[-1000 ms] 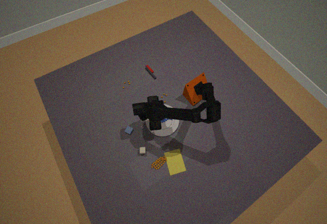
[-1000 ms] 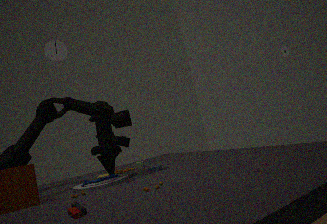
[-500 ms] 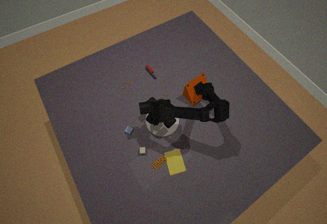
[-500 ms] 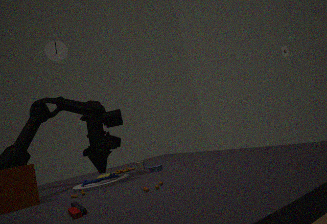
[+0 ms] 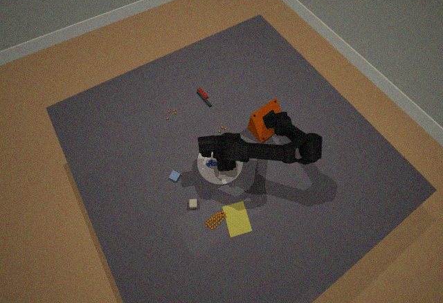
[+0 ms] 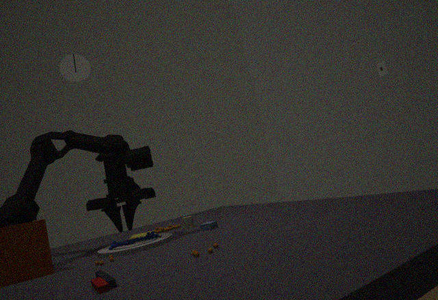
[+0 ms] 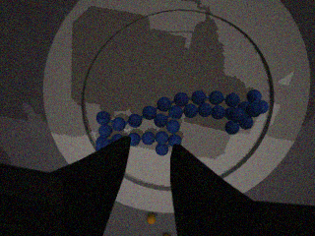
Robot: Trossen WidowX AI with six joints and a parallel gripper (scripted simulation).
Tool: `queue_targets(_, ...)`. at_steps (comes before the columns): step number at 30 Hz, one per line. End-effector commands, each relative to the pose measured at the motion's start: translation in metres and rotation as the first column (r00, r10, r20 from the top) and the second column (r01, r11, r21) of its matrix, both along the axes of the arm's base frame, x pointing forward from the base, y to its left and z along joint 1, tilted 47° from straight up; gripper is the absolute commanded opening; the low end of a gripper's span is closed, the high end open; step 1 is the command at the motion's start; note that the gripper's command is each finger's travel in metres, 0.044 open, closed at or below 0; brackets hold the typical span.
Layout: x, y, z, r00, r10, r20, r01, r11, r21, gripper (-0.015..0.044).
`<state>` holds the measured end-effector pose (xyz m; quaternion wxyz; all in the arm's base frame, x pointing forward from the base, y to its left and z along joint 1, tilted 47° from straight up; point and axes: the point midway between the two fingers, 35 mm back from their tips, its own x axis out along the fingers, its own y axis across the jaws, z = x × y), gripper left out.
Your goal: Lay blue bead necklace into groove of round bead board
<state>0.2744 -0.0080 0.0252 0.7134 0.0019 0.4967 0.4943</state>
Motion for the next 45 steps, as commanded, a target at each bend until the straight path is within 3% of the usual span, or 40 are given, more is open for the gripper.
queue_targets(1, -0.026, 0.012, 0.021, 0.788, 0.414, 0.456, -0.417, 0.903, -0.099, 0.012)
queue_targets(45, -0.024, 0.035, -0.001, 0.788, 0.414, 0.456, -0.417, 0.903, -0.1, 0.012)
